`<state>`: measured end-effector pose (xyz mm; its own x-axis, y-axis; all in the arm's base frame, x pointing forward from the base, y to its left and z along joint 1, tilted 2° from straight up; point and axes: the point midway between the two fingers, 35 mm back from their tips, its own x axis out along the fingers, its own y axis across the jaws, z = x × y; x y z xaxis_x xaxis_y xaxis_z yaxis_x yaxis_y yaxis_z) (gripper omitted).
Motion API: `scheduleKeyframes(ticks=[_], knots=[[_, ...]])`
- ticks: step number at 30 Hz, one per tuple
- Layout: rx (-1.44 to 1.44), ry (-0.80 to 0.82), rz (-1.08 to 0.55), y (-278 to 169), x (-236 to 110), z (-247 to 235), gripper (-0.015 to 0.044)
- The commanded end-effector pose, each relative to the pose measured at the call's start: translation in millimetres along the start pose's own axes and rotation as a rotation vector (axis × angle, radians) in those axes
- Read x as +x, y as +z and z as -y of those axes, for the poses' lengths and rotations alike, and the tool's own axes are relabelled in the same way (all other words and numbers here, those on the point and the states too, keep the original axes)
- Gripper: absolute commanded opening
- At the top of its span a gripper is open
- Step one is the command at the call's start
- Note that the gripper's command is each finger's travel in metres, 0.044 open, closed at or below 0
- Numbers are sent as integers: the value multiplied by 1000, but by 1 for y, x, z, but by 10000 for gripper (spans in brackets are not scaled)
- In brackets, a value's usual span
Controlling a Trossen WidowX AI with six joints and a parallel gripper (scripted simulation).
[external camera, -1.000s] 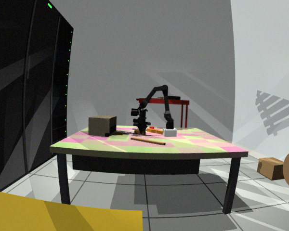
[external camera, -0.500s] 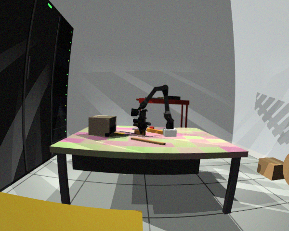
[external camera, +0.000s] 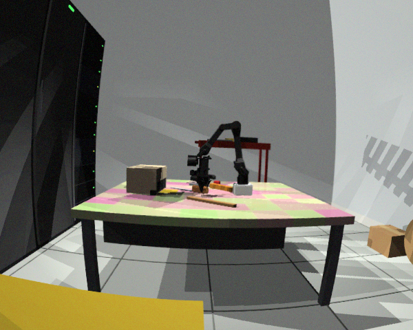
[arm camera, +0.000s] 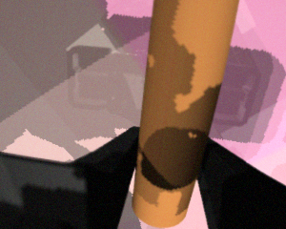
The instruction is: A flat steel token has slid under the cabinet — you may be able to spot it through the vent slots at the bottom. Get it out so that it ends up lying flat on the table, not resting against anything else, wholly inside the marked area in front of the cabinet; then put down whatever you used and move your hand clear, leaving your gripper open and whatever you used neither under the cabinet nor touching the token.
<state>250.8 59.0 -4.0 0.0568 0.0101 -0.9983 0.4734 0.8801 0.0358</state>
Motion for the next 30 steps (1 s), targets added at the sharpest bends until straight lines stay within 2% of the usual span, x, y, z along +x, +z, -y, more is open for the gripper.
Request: scheduleKeyframes(ticks=[1,30], knots=[[0,2,2,-3,0,-4,0],[0,4,0,-22,0,-26,0]])
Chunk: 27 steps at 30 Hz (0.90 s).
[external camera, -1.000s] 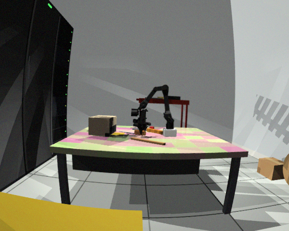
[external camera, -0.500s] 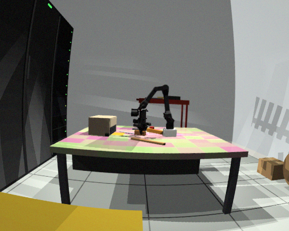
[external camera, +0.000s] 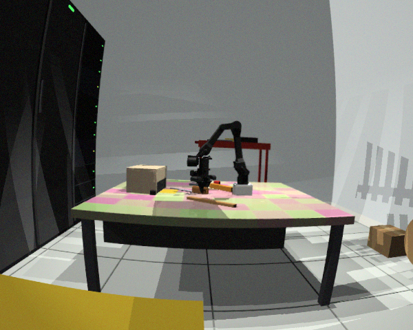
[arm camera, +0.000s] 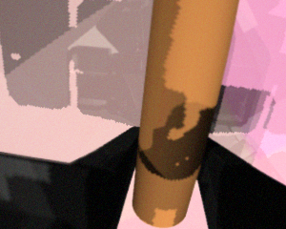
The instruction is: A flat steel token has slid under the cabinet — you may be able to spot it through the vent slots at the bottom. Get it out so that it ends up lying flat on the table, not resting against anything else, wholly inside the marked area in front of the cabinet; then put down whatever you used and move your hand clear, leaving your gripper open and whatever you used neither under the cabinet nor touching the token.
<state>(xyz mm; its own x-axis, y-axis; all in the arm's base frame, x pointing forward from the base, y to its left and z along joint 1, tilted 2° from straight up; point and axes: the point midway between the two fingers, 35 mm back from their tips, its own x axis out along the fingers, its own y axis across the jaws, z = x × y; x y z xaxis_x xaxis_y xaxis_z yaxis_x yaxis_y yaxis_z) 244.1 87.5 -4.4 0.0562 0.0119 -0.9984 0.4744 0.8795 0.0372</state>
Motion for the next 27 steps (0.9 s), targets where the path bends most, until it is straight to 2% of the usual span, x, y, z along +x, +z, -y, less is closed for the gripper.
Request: scheduleKeyframes(ticks=[1,27], knots=[[-1,3,2,-3,-1,-5,0],[-1,5,0,-20,-1,-25,0]])
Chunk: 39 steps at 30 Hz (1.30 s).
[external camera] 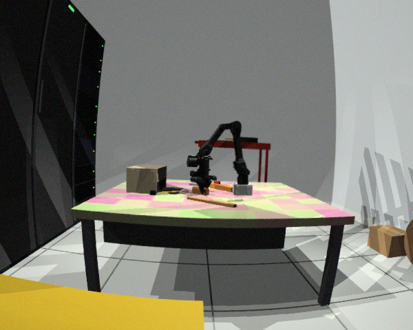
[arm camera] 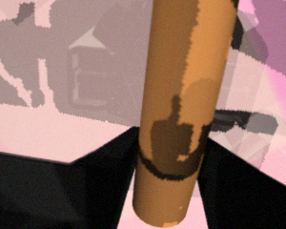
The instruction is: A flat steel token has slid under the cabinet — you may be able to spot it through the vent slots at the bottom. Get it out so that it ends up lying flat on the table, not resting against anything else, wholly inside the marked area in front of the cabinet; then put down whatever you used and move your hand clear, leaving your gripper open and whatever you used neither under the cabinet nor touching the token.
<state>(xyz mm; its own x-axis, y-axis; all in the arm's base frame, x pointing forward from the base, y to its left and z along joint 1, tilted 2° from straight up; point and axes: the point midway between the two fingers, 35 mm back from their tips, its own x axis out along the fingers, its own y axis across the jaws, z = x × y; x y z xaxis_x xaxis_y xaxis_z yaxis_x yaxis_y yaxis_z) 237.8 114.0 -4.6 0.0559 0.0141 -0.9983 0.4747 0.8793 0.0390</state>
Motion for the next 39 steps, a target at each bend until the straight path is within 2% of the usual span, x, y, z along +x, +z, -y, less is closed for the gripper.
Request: scheduleKeyframes(ticks=[1,39], knots=[[-1,3,1,-3,-1,-5,0],[-1,6,-1,-31,-1,-35,0]])
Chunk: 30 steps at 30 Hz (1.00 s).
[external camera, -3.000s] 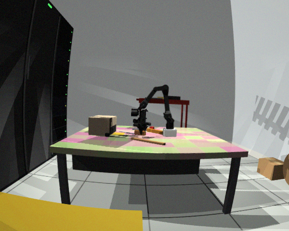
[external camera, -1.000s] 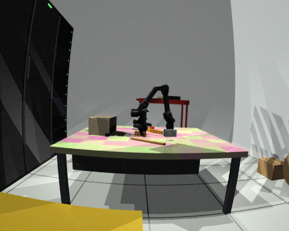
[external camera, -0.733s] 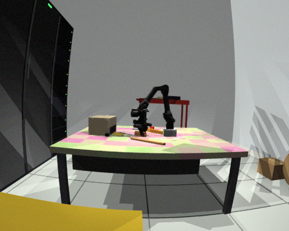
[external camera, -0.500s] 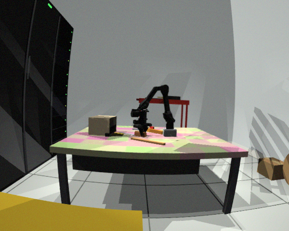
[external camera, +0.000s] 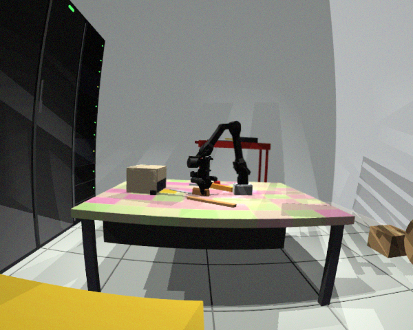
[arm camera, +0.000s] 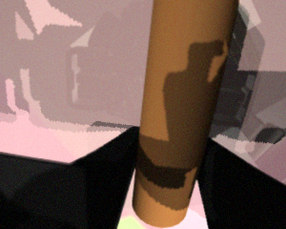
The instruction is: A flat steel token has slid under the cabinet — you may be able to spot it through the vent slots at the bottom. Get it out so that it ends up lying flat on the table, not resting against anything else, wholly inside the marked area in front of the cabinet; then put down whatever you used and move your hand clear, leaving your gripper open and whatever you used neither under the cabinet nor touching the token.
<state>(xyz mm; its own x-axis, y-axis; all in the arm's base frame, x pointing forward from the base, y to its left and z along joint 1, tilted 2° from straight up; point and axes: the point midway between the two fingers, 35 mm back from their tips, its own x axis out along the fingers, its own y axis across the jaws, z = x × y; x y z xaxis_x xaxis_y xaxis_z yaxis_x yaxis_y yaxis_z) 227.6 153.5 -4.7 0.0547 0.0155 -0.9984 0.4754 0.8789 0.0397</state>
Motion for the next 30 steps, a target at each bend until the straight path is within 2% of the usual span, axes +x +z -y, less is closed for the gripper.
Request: scheduleKeyframes(ticks=[1,30], knots=[[-2,5,0,-4,-1,-6,0],[-2,8,-2,-27,-2,-32,0]])
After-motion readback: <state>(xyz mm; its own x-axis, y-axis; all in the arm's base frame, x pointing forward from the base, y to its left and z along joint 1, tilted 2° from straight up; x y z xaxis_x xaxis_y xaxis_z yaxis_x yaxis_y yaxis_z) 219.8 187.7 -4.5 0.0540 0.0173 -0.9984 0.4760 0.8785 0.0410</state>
